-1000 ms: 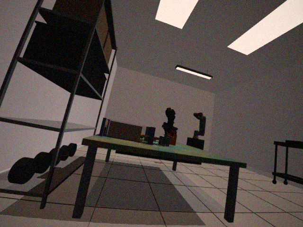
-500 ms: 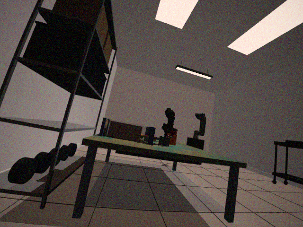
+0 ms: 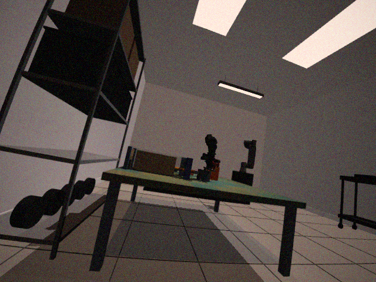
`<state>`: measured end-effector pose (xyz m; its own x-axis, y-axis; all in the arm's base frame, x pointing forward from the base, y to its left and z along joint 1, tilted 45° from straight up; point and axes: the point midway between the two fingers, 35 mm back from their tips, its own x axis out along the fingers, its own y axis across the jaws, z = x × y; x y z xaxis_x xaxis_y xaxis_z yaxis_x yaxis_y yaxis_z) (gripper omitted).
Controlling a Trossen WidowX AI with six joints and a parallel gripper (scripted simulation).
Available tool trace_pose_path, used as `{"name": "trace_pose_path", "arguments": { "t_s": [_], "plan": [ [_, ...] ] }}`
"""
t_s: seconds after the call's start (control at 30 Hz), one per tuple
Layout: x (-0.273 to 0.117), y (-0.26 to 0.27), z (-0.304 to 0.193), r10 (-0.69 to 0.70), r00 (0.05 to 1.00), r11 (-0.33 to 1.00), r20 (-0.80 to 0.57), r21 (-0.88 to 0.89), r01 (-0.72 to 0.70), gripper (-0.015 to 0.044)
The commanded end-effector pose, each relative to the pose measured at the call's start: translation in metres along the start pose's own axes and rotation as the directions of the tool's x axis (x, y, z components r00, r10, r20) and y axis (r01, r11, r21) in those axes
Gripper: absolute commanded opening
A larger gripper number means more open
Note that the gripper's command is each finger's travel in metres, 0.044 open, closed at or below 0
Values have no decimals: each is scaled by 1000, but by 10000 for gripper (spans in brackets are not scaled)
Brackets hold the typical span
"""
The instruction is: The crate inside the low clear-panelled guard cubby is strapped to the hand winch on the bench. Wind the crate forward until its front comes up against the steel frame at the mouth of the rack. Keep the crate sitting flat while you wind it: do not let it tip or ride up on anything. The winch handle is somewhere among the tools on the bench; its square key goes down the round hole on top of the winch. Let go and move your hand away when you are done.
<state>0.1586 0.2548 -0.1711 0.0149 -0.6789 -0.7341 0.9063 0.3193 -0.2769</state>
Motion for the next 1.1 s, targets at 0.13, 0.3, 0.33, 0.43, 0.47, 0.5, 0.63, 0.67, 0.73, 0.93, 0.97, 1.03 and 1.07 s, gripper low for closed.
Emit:
{"name": "trace_pose_path", "arguments": {
  "t_s": [0.13,0.3,0.33,0.43,0.47,0.5,0.63,0.67,0.73,0.93,0.97,1.03,1.07],
  "plan": [
    [0,0,0,1,1000,1000,1,0,-1,32],
    [0,0,0,1,1000,1000,1,0,-1,0],
    [0,0,0,1,1000,1000,1,0,-1,0],
    [0,-1,1,1,1000,1000,-1,-21,-1,0],
    [0,-1,1,1,1000,1000,-1,-23,-1,0],
    [0,-1,1,1,1000,1000,-1,-29,-1,0],
    [-1,-3,2,0,1000,997,-5,-77,0,0],
    [-1,-3,3,-1,1000,996,-7,-89,0,0],
    [-1,-4,3,-1,1000,993,-9,-114,0,0],
    [-1,-7,5,-4,1000,983,-14,-184,1,0],
    [-1,-7,6,-5,1000,978,-16,-210,1,0],
    [-2,-10,8,-7,1000,963,-21,-270,1,0],
    [-2,-11,9,-9,1000,954,-23,-301,2,0]
  ]
}}
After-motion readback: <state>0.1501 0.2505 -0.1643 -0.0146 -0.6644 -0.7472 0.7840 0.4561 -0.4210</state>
